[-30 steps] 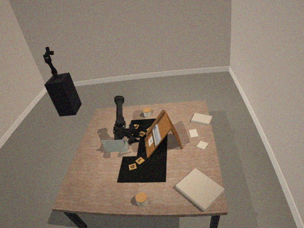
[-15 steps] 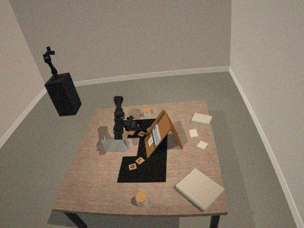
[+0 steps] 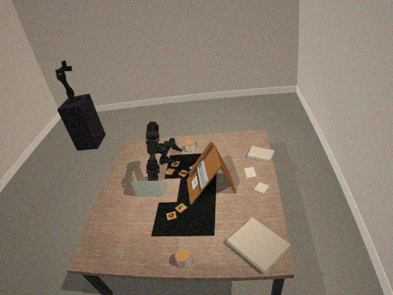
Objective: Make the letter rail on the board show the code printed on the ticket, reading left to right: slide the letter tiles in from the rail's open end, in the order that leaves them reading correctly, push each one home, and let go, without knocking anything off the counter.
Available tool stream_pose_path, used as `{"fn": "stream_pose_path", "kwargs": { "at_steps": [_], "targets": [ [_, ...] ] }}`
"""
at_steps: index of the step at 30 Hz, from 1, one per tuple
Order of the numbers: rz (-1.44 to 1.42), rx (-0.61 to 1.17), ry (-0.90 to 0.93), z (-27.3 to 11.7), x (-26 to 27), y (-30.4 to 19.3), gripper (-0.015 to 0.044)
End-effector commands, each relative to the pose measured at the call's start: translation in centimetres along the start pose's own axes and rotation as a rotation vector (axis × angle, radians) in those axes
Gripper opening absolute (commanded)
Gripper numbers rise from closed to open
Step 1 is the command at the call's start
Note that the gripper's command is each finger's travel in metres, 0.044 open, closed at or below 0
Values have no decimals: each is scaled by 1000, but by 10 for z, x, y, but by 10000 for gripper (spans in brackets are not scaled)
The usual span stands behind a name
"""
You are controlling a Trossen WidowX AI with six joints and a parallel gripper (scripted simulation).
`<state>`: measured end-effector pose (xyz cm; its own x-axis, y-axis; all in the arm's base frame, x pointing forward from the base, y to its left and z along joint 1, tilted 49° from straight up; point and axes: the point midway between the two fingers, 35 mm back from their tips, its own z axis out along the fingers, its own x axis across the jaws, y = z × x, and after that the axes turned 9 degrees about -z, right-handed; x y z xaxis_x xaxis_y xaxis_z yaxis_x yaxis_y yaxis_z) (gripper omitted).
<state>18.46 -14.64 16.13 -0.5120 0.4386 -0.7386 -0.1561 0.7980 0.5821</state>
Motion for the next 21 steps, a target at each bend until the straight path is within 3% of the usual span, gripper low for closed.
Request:
{"fn": "stream_pose_path", "kwargs": {
  "at_steps": [1,21],
  "targets": [
    [-38,3,5,-2,-3,2,440],
    [-41,5,5,-10,1,-29,440]
  ]
}}
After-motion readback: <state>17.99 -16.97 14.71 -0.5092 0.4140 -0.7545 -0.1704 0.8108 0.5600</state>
